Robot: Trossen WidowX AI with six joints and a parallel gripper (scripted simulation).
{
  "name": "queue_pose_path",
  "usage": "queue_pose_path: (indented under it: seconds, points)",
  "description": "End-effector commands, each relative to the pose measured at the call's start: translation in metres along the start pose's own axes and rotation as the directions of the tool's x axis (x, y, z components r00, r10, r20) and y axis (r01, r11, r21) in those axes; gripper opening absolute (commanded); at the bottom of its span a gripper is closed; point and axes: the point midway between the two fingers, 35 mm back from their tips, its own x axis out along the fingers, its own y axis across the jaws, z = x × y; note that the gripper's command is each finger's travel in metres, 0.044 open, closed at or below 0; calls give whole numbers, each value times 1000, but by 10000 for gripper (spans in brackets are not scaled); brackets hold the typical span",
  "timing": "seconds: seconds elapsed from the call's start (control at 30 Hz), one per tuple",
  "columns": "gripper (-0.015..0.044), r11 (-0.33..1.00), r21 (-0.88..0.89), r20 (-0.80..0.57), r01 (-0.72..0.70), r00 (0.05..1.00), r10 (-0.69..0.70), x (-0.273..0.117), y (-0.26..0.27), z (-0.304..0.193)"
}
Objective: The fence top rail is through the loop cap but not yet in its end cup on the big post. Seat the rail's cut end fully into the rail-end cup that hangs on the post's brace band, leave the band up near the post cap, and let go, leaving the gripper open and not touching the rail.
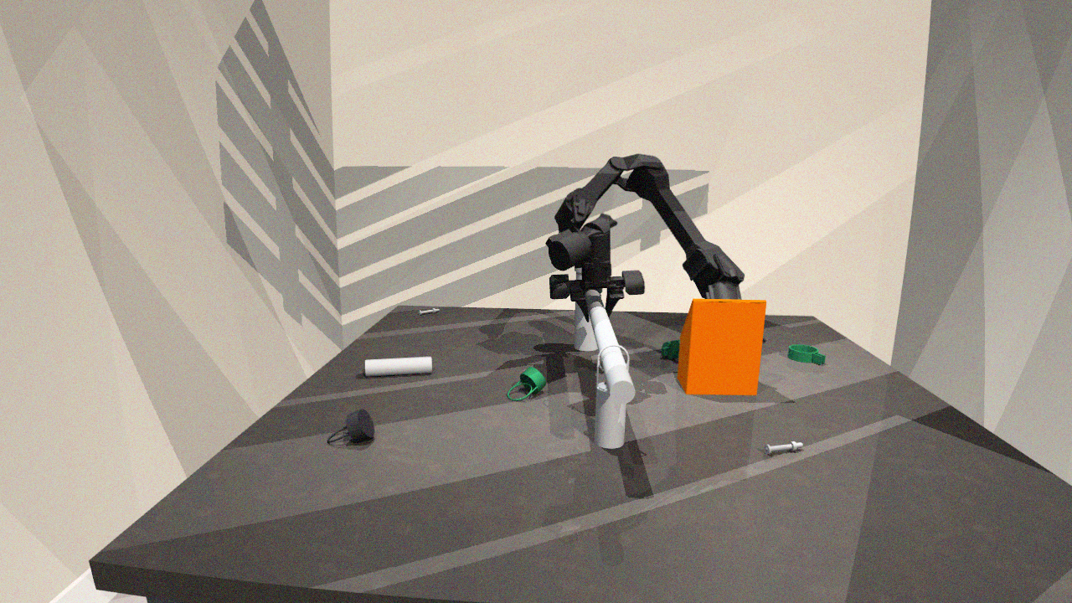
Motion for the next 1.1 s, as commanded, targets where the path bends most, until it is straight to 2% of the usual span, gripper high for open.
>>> queue_pose_path:
  seconds: [0.0,1.07]
  points:
    - [0,1000,1,3,-12,1000,12,-3,3,6]
    - [0,1000,-6,-2,15,1000,-15,3,2,25]
